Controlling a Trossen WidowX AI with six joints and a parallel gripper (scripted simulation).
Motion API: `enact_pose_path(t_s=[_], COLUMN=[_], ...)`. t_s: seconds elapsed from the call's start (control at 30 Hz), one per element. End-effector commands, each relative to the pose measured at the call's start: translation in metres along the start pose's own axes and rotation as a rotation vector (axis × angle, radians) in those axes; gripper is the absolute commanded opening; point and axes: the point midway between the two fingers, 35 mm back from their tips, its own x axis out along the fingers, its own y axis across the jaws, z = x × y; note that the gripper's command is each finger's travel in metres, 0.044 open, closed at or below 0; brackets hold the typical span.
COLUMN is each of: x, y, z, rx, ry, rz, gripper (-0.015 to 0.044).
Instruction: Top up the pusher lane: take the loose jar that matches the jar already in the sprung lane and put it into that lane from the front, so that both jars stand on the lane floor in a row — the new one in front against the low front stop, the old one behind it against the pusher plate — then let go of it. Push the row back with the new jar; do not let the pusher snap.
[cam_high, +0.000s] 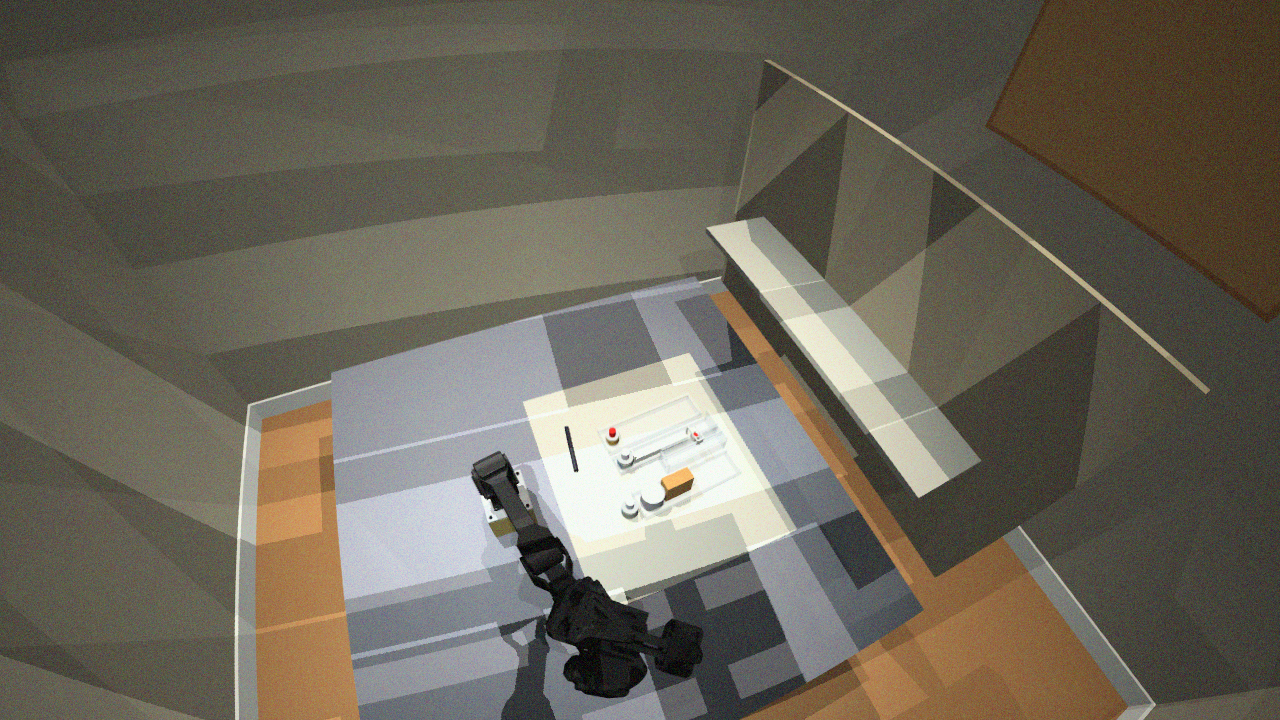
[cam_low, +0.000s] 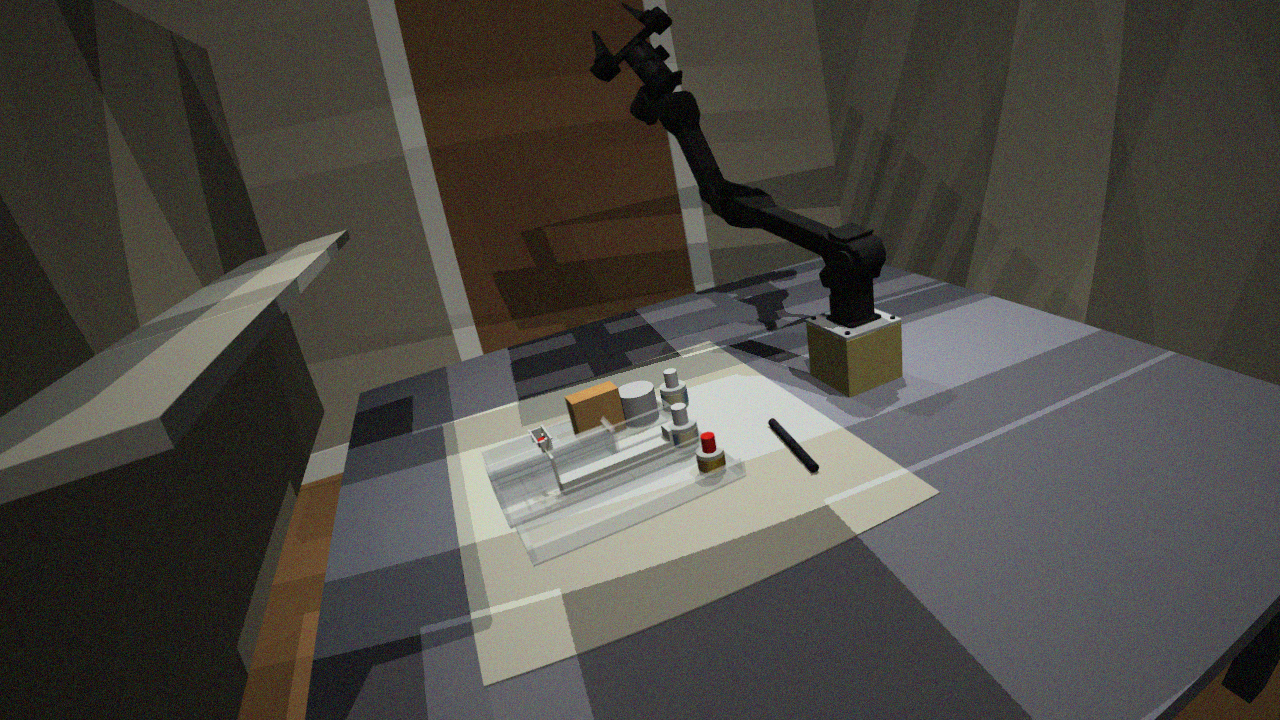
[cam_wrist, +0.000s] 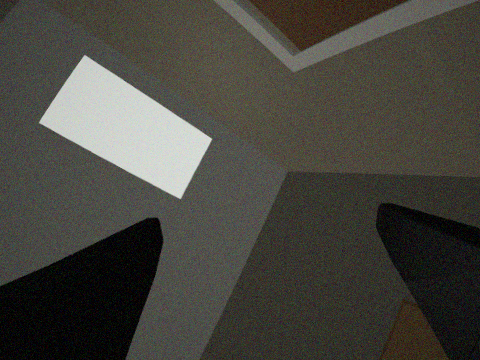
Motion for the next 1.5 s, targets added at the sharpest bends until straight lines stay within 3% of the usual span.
enact_pose_path(t_s=[0.0,0.43,0.97,1.23,1.47], x=[0.0,-0.001,-0.052,-0.104,-0.161], y=[0.001,0.153,0.314,0.374,0.38], z=[0.0,-0.047,-0.158,-0.258,-0.364], rx=[-0.001,-0.174,-0.429,-0.62,-0.809], ry=[0.001,0.122,0.344,0.547,0.788], rz=[0.002,0.267,0.598,0.733,0.809], gripper=[0.0426,0.044,0.044,0.044,0.044])
